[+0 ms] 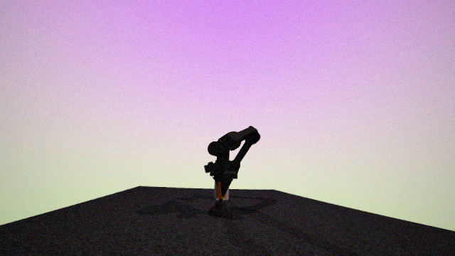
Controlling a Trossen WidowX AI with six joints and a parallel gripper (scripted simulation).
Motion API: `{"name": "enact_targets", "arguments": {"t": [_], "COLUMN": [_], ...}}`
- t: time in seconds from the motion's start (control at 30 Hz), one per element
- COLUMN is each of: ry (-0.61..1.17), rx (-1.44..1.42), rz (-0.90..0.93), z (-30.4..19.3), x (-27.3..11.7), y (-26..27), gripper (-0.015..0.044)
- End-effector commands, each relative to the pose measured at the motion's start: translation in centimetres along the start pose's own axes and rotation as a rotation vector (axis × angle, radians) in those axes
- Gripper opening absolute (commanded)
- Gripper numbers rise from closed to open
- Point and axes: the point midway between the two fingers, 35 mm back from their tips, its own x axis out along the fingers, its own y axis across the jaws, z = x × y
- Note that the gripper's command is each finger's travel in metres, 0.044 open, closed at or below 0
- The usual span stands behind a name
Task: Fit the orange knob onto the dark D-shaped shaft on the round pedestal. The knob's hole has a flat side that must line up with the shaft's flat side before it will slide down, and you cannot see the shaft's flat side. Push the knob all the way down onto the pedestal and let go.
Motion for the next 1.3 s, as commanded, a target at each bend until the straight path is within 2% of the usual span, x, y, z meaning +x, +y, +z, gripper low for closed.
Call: {"name": "enact_targets", "arguments": {"t": [0.0,1.27], "ry": [-0.003,-0.003], "rx": [0.006,0.015], "rz": [0.001,0.001], "z": [0.05,-0.12], "x": [-0.04,-0.28], "y": [-0.09,-0.21], "gripper": [0.0,0.0]}}
